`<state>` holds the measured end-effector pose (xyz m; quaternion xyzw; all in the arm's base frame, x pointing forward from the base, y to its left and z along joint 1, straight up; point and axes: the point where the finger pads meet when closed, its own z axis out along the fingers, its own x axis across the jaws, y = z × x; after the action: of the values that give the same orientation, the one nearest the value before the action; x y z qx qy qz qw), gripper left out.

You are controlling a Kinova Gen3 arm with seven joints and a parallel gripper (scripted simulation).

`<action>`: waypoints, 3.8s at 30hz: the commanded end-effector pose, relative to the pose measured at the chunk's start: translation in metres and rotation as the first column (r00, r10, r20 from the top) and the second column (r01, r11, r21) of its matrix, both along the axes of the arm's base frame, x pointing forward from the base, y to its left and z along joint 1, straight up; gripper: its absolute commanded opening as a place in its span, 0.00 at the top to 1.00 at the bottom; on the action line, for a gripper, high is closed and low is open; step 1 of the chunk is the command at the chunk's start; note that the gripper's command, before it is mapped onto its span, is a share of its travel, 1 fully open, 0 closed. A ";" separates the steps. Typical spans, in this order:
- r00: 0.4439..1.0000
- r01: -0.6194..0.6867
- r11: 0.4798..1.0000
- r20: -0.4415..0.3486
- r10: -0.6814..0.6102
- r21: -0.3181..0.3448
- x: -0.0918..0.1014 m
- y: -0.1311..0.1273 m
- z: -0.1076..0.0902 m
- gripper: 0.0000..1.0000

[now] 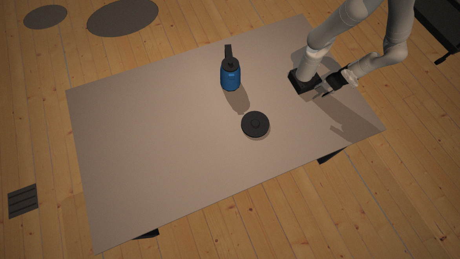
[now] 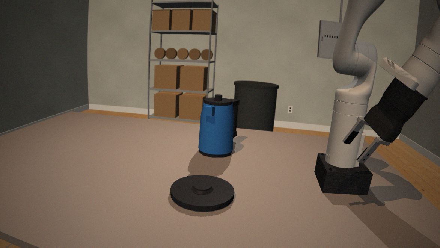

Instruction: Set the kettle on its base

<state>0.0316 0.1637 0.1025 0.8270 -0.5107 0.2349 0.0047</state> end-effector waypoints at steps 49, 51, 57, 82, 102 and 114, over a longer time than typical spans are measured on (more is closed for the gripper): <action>1.000 -0.010 0.998 -0.021 0.012 0.069 0.008 0.033 -0.008 0.00; 1.000 -0.011 0.997 -0.022 0.012 0.072 0.009 0.035 -0.008 0.00; 1.000 -0.014 0.996 -0.026 0.017 0.089 0.011 0.043 -0.010 0.00; 0.998 -0.041 0.980 -0.043 0.051 0.193 0.031 0.095 -0.015 0.00; 0.994 -0.081 0.954 -0.042 0.097 0.288 0.057 0.143 -0.014 0.00; 0.990 -0.120 0.928 -0.029 0.138 0.352 0.079 0.177 -0.008 0.00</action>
<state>0.1054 0.3371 0.0930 0.8548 -0.4850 0.1201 -0.1401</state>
